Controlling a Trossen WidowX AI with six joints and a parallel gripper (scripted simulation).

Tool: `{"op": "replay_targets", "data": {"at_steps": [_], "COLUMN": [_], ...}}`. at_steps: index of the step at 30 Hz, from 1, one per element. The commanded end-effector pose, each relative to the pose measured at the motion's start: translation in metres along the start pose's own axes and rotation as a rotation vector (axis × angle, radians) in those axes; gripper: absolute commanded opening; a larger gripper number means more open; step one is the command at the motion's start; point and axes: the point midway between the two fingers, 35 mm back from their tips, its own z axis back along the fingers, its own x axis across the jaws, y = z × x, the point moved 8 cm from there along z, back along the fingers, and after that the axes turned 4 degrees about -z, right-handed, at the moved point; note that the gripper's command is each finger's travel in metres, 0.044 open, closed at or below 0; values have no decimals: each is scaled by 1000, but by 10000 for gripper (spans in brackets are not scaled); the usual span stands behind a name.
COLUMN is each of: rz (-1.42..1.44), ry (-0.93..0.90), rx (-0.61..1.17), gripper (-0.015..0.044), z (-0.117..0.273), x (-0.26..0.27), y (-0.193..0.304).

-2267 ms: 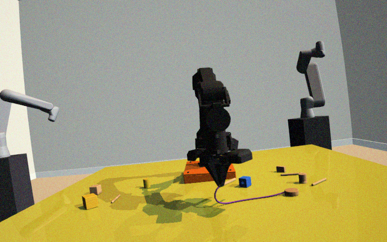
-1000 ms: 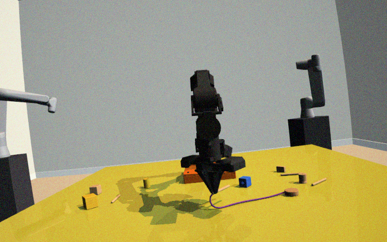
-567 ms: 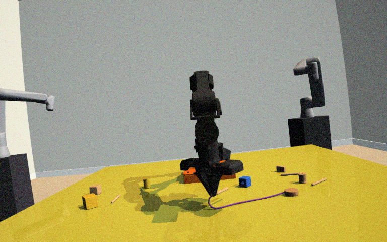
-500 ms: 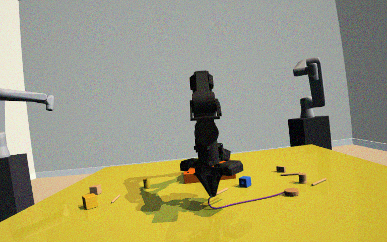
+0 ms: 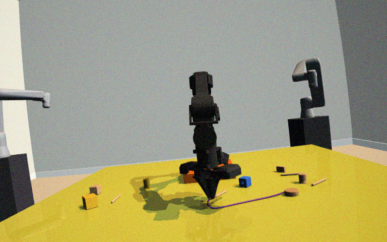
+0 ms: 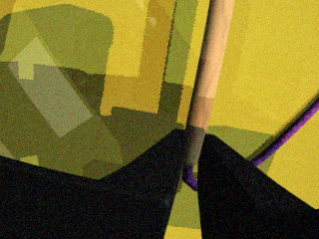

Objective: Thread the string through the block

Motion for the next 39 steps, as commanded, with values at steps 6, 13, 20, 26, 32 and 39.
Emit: {"op": "replay_targets", "data": {"at_steps": [6,13,20,26,32,39], "rz": [4,4,4,4,4,4], "ry": [6,6,6,5,5,5], "rx": [1,2,1,0,0,-1], "gripper": [0,0,0,0,0,0], "z": [-5,-4,-4,-4,-4,-4], "x": [9,9,8,8,7,8], "y": [-6,-9,-18,-26,-34,-44]}}
